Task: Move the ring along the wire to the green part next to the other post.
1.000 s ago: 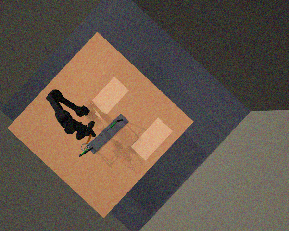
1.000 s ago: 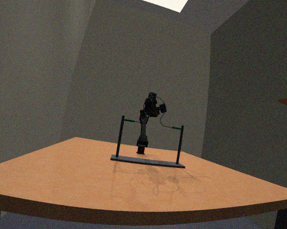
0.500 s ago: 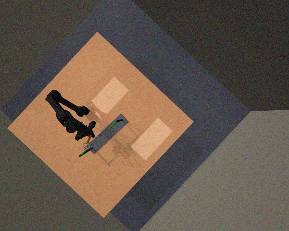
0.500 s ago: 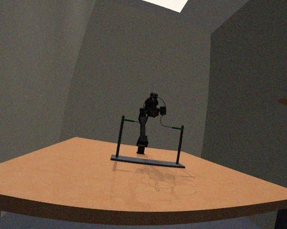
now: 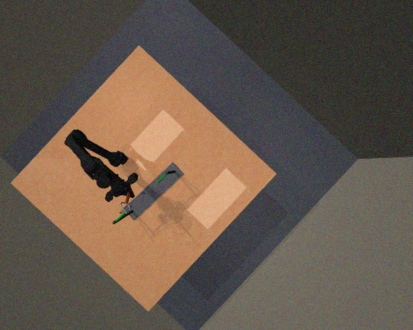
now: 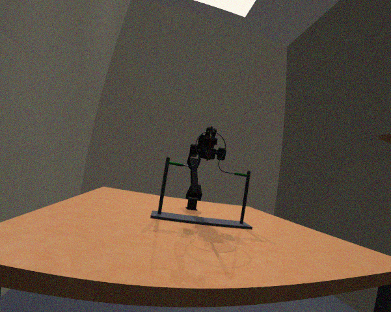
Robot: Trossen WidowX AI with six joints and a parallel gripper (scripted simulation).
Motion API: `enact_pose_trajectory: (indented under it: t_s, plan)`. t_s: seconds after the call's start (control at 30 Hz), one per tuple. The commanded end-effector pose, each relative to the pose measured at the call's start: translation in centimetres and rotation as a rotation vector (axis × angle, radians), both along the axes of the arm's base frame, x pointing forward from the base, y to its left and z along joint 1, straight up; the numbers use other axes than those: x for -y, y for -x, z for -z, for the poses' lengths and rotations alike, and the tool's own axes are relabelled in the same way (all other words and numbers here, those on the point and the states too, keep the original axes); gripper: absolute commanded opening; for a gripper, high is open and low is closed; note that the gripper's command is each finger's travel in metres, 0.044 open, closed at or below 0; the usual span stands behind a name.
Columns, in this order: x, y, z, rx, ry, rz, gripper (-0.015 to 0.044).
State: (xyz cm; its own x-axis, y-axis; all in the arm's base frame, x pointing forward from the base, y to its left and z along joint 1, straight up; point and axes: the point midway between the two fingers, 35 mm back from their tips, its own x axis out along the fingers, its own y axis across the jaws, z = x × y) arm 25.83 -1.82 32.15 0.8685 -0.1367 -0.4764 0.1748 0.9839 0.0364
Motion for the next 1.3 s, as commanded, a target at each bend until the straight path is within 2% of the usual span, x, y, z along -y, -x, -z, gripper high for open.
enact_pose_trajectory:
  t_s: [0.0, 1.27]
  plan:
    - [0.2, 0.0, 0.0, 0.000, 0.052, 0.002, -0.0150]
    - [2.3, 0.2, -0.4, -0.027, 0.573, 0.006, -0.0150]
